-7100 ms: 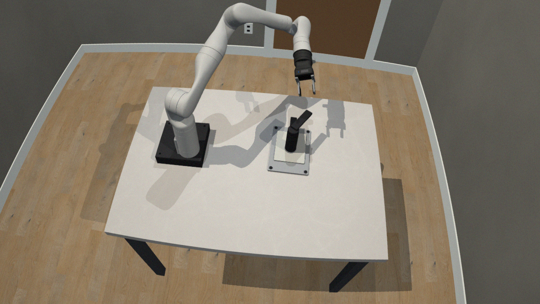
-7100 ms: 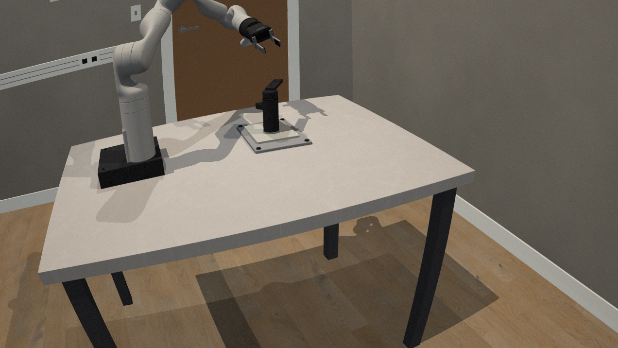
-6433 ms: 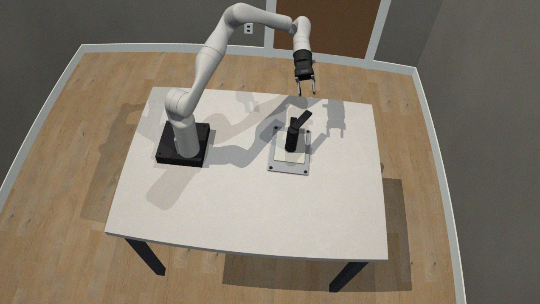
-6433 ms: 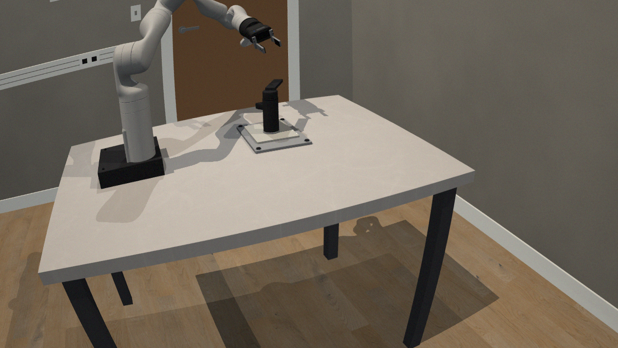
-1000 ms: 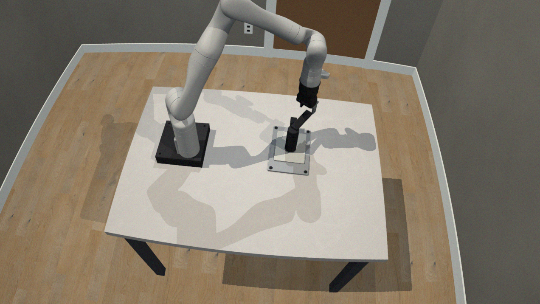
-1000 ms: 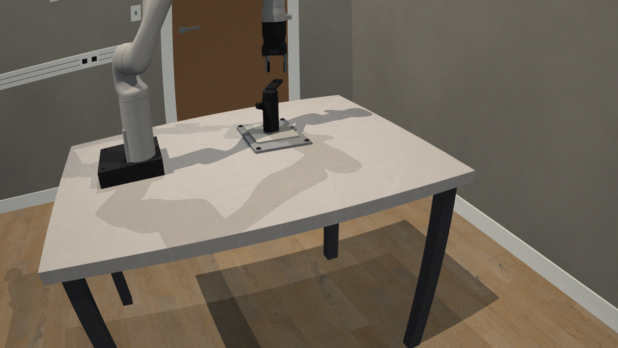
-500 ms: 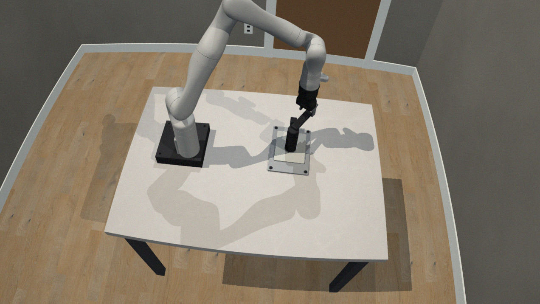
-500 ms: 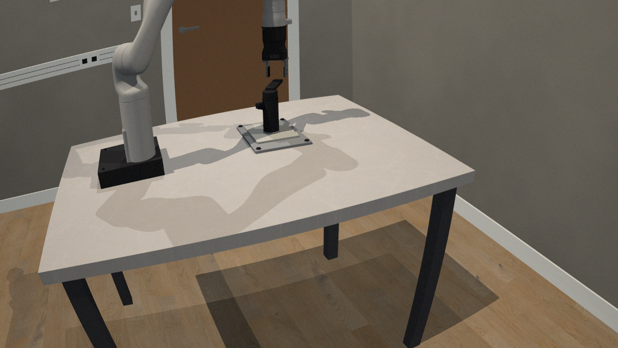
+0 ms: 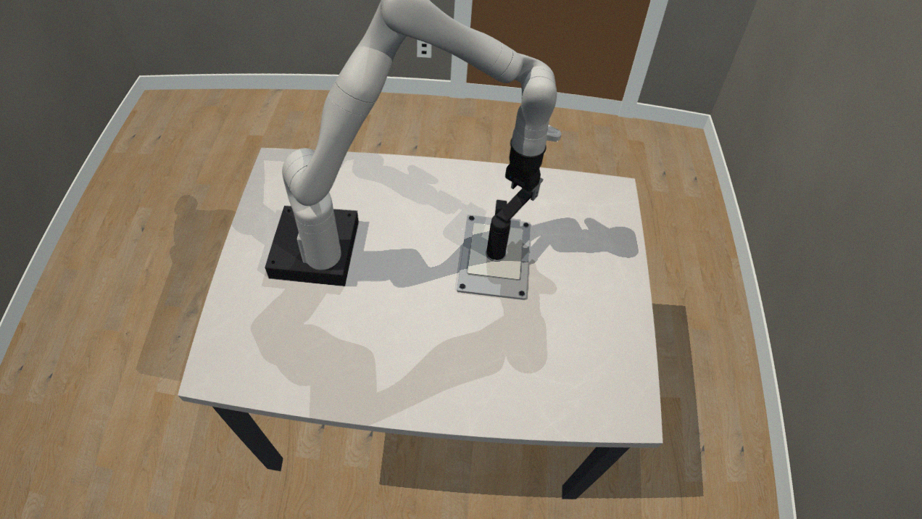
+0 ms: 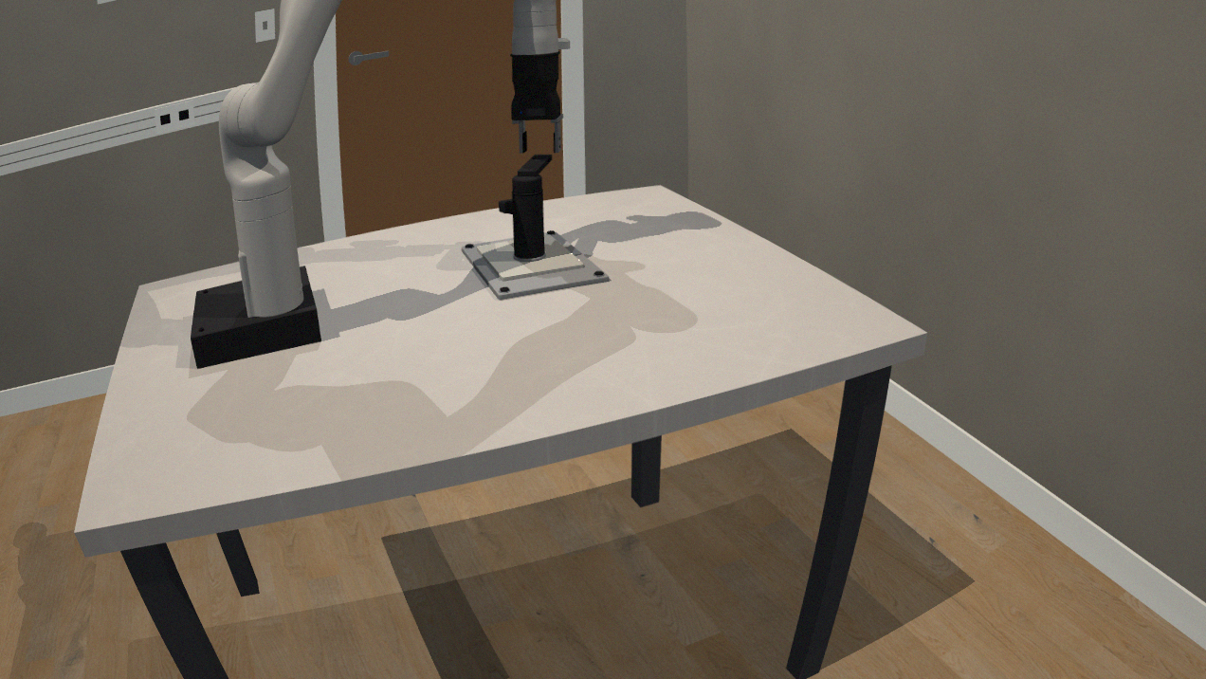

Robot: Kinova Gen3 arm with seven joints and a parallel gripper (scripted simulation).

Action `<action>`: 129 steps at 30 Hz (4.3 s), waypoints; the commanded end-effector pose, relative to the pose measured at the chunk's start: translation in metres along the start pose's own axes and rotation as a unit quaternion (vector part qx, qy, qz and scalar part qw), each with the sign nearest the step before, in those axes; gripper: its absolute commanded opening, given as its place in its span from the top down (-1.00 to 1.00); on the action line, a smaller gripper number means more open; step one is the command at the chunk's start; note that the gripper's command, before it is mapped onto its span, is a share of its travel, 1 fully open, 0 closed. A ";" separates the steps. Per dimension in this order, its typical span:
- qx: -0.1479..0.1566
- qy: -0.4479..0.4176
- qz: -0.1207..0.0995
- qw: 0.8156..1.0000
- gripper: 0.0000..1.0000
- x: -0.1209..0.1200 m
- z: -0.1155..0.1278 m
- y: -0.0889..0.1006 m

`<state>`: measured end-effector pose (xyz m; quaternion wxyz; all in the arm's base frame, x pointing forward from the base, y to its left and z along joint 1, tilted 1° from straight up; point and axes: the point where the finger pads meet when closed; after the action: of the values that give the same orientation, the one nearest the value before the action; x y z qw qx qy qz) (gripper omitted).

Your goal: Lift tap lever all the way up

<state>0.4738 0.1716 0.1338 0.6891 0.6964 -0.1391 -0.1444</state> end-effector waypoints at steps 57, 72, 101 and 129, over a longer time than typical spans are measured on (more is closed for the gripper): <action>0.001 0.000 0.001 1.000 -1.00 0.000 0.000 -0.027; 0.001 0.000 0.001 1.000 -1.00 0.000 0.000 -0.031; 0.001 0.000 0.001 1.000 -1.00 0.000 0.000 -0.031; 0.001 0.000 0.001 1.000 1.00 0.000 0.000 -0.031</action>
<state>0.4737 0.1720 0.1019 0.6891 0.6964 -0.1391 -0.1444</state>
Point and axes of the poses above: the point where the finger pads meet when closed, its own y axis back along the fingers, its own x axis across the jaws, z = x × y, and after that the axes turned 8 degrees about y, right-handed
